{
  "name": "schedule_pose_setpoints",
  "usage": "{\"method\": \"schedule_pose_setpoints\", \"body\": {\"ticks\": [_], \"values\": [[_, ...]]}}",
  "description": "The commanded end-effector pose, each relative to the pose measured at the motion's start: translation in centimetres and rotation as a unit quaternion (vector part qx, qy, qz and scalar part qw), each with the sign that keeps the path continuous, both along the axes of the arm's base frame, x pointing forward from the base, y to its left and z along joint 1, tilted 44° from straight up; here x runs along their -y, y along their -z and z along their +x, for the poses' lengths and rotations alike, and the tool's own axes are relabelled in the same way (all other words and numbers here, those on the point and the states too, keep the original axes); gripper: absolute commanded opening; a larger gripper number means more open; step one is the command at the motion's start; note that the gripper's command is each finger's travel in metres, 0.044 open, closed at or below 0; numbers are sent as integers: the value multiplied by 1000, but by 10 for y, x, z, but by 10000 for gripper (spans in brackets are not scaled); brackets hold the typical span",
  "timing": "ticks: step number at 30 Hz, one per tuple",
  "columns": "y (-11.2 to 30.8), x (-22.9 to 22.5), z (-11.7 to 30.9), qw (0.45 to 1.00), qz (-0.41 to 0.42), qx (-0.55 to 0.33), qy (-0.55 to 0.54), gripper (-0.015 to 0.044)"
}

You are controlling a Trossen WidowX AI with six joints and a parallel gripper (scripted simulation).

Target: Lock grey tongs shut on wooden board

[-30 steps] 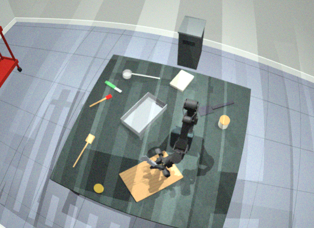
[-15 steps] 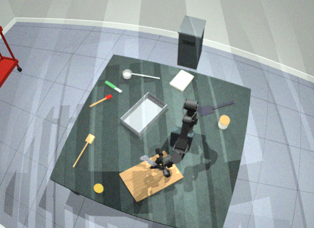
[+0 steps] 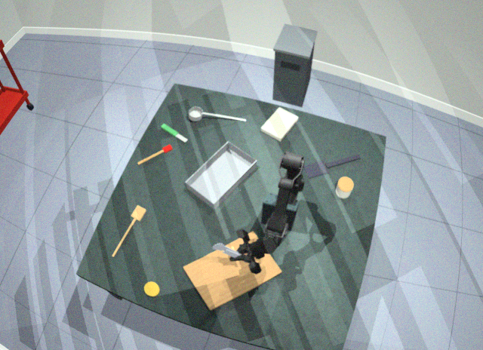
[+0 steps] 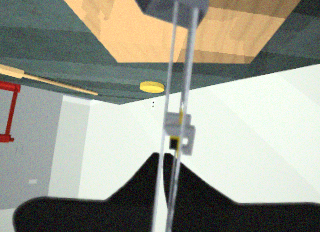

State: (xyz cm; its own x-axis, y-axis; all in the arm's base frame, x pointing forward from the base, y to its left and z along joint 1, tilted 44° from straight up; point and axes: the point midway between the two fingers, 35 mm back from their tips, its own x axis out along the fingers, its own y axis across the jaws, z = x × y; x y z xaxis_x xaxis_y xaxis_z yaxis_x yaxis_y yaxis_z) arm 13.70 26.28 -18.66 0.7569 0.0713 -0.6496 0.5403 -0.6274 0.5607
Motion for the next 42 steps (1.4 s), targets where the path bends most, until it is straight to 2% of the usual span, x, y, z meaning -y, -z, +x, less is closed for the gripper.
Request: {"method": "schedule_pose_setpoints", "body": {"ticks": [1, 22, 42], "values": [[8, -9, 3, 1000, -9, -18, 11, -150], [41, -23, 16, 981, -107, -132, 95, -150], [36, -23, 26, 931, -197, -240, 194, -150]]}}
